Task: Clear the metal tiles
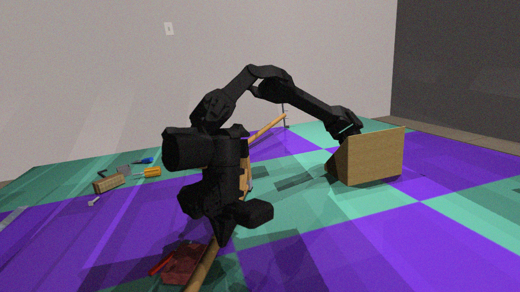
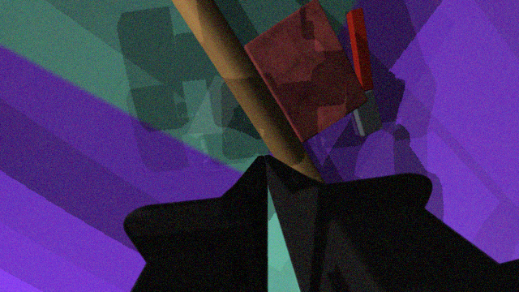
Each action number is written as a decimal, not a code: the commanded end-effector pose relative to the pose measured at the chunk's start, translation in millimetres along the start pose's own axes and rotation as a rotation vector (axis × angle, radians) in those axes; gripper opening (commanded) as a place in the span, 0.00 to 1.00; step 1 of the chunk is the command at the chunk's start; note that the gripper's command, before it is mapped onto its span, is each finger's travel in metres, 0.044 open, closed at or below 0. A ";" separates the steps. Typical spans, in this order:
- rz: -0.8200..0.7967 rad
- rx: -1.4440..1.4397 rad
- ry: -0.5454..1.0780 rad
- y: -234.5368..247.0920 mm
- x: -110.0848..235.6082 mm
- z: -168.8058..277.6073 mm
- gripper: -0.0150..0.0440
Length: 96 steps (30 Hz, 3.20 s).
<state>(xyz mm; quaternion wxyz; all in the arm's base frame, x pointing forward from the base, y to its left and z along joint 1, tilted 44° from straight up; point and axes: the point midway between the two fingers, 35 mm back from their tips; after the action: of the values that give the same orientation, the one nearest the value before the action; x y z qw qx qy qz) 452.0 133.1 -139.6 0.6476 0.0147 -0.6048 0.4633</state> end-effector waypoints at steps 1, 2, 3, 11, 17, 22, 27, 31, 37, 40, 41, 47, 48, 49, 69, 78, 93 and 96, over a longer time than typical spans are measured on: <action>0.000 -0.017 -0.018 0.5 16.9 -6.9 0.25; 0.000 -0.021 -0.020 0.4 20.7 -7.9 0.25; 0.000 -0.024 -0.022 0.3 24.5 -9.0 0.25; -0.001 -0.053 -0.038 0.1 55.2 -15.7 0.25; -0.001 -0.074 -0.050 0.4 78.5 -18.8 0.25; -0.001 -0.082 -0.056 0.9 88.5 -19.6 0.25; 0.008 -0.084 -0.080 6.1 98.6 -19.4 0.25; 0.017 -0.086 -0.102 11.1 107.9 -18.7 0.25; 0.029 -0.090 -0.136 18.8 121.5 -16.8 0.25; 0.035 -0.091 -0.152 22.7 128.1 -15.4 0.25; 0.037 -0.092 -0.158 24.0 130.3 -14.9 0.25; 0.047 -0.095 -0.192 31.9 143.0 -11.1 0.25; 0.048 -0.095 -0.197 33.0 144.7 -10.6 0.25; 0.049 -0.095 -0.200 33.6 145.7 -10.2 0.25; 0.048 -0.095 -0.202 33.8 106.0 -10.2 0.25; 0.048 -0.095 -0.202 34.0 84.4 -8.0 0.25; 0.050 -0.095 -0.202 34.4 49.4 -0.8 0.25; 0.050 -0.095 -0.202 34.6 42.5 1.1 0.25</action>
<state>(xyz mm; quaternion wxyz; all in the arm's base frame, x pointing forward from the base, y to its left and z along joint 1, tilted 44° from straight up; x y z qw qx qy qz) 423.7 182.7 -118.8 0.5718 0.0152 -0.6902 0.4432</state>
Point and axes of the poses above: the point midway between the two fingers, 35 mm back from their tips, its own x axis back along the fingers, its own y axis across the jaws, z = x × y, and after that the axes turned 6 degrees about x, right-handed
